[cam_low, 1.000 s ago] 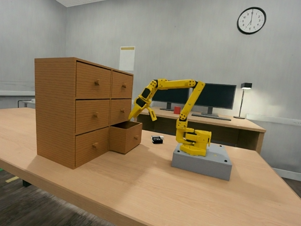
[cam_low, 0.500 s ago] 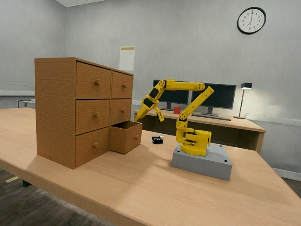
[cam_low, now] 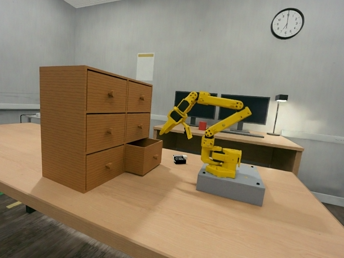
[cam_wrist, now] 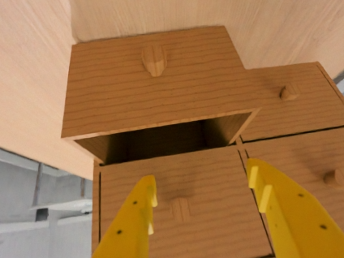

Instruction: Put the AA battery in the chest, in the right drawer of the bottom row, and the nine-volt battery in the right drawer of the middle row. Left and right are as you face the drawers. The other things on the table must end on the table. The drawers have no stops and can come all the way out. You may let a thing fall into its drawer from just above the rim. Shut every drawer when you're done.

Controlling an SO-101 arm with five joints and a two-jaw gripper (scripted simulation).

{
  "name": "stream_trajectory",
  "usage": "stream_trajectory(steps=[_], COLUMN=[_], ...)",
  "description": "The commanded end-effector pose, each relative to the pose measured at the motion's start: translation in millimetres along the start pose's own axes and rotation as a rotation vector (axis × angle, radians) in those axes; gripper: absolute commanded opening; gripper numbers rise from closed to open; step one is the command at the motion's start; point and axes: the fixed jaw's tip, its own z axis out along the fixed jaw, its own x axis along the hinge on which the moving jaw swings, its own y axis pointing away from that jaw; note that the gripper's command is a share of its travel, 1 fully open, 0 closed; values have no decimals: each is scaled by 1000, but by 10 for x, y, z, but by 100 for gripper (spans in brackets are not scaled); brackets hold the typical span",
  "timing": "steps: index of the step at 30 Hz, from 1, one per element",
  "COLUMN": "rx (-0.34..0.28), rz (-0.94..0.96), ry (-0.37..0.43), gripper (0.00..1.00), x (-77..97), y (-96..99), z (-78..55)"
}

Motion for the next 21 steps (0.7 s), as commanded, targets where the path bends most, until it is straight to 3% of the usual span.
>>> stream_trajectory(steps=[1,4,21], rx=[6,8,8], rz=[6,5,5], ry=[54,83,83], gripper=[25,25,25], x=[-66,-90,-90], y=[-10,-11,-11], z=[-82,-112,-112])
